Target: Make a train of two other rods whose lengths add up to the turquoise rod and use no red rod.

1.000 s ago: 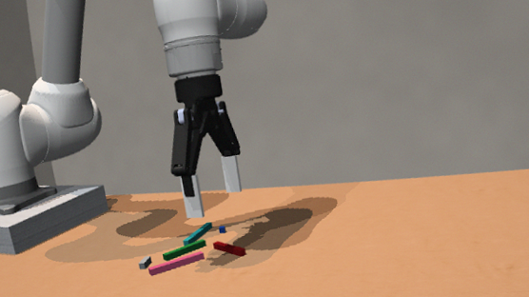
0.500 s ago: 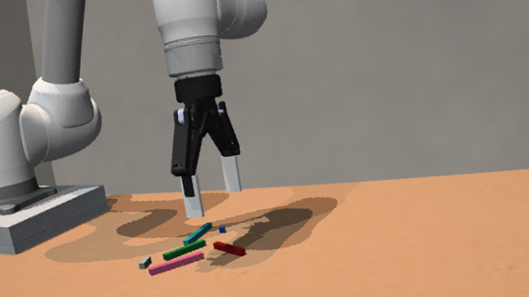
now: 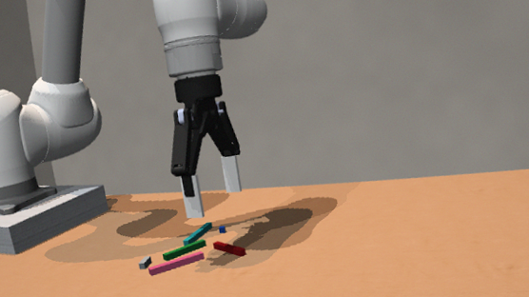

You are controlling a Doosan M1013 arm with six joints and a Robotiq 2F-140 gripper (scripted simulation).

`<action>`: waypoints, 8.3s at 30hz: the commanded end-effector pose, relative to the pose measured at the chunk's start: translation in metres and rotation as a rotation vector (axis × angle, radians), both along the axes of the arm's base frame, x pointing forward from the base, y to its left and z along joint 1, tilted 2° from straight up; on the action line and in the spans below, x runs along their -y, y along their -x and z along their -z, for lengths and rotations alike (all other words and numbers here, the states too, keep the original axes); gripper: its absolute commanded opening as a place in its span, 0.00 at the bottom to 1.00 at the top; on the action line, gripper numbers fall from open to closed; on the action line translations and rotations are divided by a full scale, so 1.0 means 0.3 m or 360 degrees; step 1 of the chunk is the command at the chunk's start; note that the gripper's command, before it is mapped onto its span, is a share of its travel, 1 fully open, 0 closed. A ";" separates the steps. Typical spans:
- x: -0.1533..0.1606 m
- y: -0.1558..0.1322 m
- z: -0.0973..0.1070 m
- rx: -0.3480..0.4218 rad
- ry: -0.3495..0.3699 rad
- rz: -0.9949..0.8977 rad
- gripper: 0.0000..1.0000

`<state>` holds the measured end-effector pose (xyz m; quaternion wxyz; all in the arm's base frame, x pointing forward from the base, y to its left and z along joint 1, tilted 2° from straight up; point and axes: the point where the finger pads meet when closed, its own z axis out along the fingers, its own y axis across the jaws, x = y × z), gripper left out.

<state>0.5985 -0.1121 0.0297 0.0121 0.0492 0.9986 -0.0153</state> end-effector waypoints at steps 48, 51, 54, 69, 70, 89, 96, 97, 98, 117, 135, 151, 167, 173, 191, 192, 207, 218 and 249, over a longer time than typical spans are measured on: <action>0.000 0.000 0.000 0.0000 0.0000 0.0000 1.00; 0.051 0.001 -0.002 0.0005 -0.0004 0.0161 1.00; 0.119 0.005 -0.004 0.0012 -0.0009 0.0373 1.00; 0.381 0.040 -0.011 0.0038 -0.0028 0.1187 1.00; 0.397 0.043 -0.012 0.0039 -0.0029 0.1238 1.00; 0.400 0.044 -0.012 0.0040 -0.0030 0.1248 1.00; 0.400 0.044 -0.012 0.0040 -0.0030 0.1248 1.00; 0.400 0.044 -0.012 0.0040 -0.0030 0.1248 1.00; 0.400 0.044 -0.012 0.0040 -0.0030 0.1248 1.00; 0.400 0.044 -0.012 0.0040 -0.0030 0.1248 1.00; 0.400 0.044 -0.012 0.0040 -0.0030 0.1248 1.00; 0.400 0.044 -0.012 0.0040 -0.0030 0.1248 1.00; 0.399 0.042 -0.012 0.0024 -0.0017 0.0743 1.00; 0.398 0.040 -0.012 0.0014 -0.0010 0.0426 1.00; 0.396 0.039 -0.012 0.0000 0.0000 0.0000 1.00; 0.396 0.039 -0.012 0.0000 0.0000 0.0000 1.00; 0.396 0.039 -0.012 0.0000 0.0000 0.0000 1.00; 0.396 0.039 -0.012 0.0000 0.0000 0.0000 1.00; 0.396 0.039 -0.012 0.0000 0.0000 0.0000 1.00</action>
